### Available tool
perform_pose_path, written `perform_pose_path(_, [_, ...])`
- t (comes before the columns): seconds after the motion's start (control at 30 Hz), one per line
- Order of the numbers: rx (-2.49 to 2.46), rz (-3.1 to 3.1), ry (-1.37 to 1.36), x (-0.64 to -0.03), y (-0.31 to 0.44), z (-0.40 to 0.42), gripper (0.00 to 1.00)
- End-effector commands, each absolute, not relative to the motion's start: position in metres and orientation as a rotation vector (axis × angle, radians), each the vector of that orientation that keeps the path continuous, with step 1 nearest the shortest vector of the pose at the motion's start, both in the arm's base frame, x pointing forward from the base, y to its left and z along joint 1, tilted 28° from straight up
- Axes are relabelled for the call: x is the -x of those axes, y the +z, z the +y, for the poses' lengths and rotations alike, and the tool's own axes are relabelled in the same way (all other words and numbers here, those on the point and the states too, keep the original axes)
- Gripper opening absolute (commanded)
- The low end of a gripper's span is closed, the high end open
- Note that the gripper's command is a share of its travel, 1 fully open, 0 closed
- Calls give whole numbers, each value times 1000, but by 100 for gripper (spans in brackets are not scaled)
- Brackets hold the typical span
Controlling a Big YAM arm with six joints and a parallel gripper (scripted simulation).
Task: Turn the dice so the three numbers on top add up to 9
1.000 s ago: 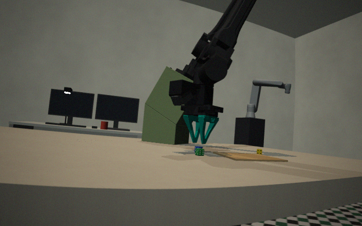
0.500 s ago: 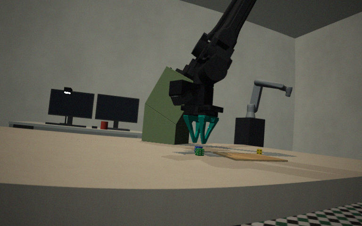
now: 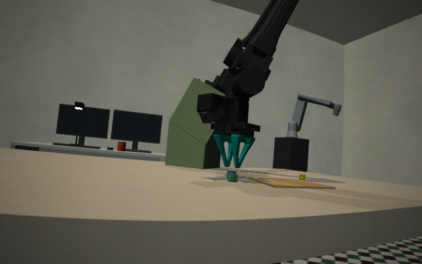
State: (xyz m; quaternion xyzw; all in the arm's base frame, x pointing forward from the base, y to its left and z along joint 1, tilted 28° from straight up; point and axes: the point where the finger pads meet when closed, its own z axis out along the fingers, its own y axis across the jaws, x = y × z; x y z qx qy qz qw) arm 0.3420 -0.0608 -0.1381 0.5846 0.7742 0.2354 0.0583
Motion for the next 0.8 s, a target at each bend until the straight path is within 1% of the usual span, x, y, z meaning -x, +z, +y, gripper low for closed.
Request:
perform_pose_path(0.0, [-1782, 2336, 711, -346, -138, -62, 30])
perform_pose_path(0.77, [-1790, 2341, 709, -343, -139, -61, 30])
